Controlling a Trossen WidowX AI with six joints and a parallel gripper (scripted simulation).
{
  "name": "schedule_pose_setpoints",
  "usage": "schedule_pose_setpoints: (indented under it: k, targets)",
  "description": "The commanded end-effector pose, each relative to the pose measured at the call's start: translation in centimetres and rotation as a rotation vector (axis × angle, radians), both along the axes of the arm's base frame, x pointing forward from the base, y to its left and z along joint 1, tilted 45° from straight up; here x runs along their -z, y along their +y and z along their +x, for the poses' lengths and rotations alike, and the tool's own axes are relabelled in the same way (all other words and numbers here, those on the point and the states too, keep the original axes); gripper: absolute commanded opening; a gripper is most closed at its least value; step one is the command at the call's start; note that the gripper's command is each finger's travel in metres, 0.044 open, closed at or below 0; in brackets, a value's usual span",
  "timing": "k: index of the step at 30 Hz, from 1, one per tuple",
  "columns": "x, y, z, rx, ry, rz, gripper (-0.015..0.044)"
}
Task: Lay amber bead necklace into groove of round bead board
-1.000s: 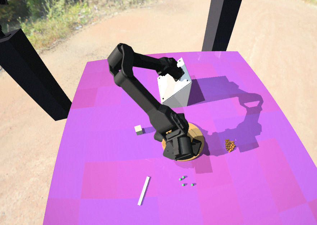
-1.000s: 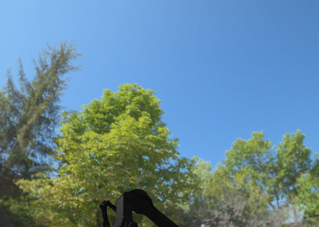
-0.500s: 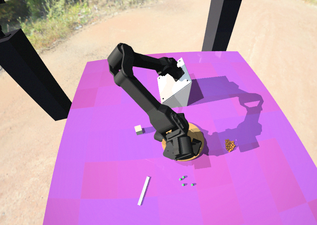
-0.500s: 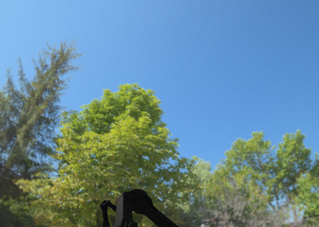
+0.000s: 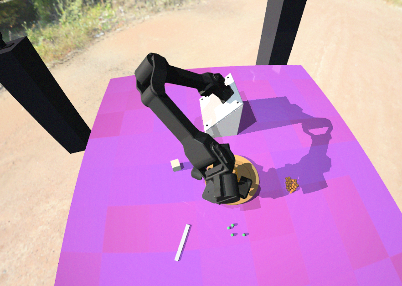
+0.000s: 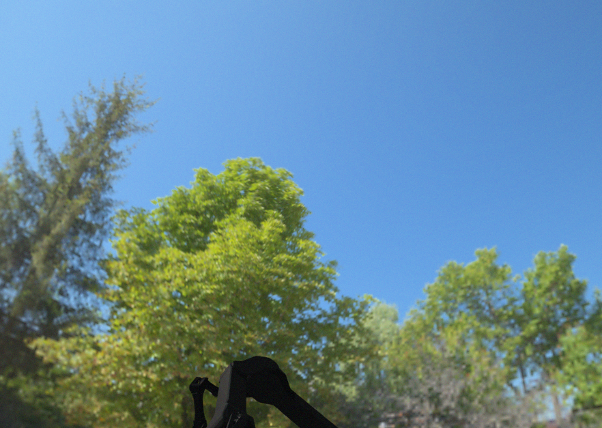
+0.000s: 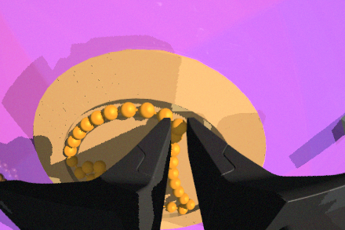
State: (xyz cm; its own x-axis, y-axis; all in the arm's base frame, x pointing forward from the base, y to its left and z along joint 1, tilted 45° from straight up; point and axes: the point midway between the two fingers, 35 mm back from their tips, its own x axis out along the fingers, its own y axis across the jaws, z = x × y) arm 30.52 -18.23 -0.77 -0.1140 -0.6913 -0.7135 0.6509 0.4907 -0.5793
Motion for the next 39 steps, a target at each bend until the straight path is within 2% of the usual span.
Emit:
schedule_pose_setpoints:
  k: [1,6,23,39]
  targets:
    - [0.20,-0.33,-0.10,0.000,0.004,-0.002,0.0000]
    - [0.48,-0.61,-0.15,0.000,0.004,-0.002,0.0000]
    - [0.15,-0.22,-0.03,-0.003,0.003,0.000,0.0440]
    - [-0.05,-0.02,0.00,-0.001,0.004,-0.002,0.0440]
